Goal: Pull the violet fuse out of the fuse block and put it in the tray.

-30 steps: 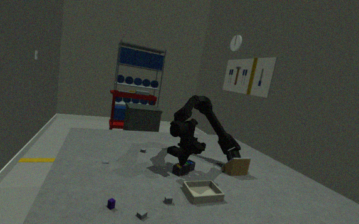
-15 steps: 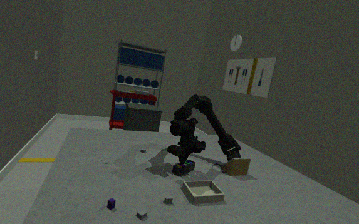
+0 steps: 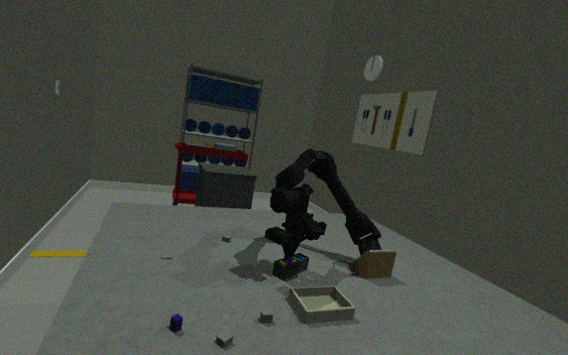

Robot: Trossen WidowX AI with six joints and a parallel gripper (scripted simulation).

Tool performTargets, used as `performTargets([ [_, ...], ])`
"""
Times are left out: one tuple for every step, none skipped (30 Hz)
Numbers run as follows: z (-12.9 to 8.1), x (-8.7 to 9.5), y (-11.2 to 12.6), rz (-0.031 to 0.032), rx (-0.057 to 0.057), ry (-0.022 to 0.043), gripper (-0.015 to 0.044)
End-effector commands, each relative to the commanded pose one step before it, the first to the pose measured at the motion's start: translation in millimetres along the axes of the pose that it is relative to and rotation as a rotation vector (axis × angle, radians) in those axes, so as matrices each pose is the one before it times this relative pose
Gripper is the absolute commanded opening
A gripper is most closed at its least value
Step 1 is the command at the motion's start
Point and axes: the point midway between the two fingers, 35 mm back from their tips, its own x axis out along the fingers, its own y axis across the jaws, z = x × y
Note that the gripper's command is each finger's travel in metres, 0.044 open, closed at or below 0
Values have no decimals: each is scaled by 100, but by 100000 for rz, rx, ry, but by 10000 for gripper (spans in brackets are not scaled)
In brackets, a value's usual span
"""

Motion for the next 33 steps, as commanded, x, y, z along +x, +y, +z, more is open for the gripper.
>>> performTargets([
  [45, -244, -54, -178, 312, -271, 0],
  [0, -49, -1, 1, -5, 1, 0],
  [0, -49, -1, 1, -5, 1, 0],
  [0, -49, -1, 1, -5, 1, 0],
  [0, -49, -1, 1, -5, 1, 0],
  [0, -49, 0, 1, -5, 1, 0],
  [0, -49, 0, 1, -5, 2, 0],
  [0, -49, 0, 1, -5, 2, 0],
  [0, -49, 0, 1, -5, 2, 0],
  [0, -49, 0, 1, -5, 2, 0],
  [0, -49, 0, 1, -5, 2, 0],
  [0, -49, 0, 1, -5, 2, 0],
  [0, -49, 0, 2, -5, 2, 0],
  [0, -49, 0, 2, -5, 2, 0],
  [0, -49, 0, 2, -5, 2, 0],
  [0, -49, 0, 2, -5, 2, 0],
  [0, -49, 1, 2, -5, 2, 0],
  [0, -49, 1, 2, -5, 2, 0],
  [0, -49, 1, 2, -5, 2, 0],
  [0, -49, 1, 2, -5, 3, 0],
  [0, -49, 1, 2, -5, 3, 0],
  [0, -49, 1, 2, -5, 3, 0],
  [0, -49, 1, 2, -5, 3, 0],
  [0, -49, 1, 2, -5, 3, 0],
  [0, -49, 1, 2, -5, 3, 0],
  [0, -49, 1, 2, -5, 3, 0],
  [0, -49, 1, 2, -5, 3, 0],
  [0, -49, 2, 2, -5, 3, 0],
  [0, -49, 2, 2, -5, 3, 0],
  [0, -49, 2, 3, -5, 3, 0],
  [0, -49, 2, 3, -5, 3, 0],
  [0, -49, 2, 3, -5, 4, 0],
  [0, -49, 2, 3, -5, 4, 0],
])
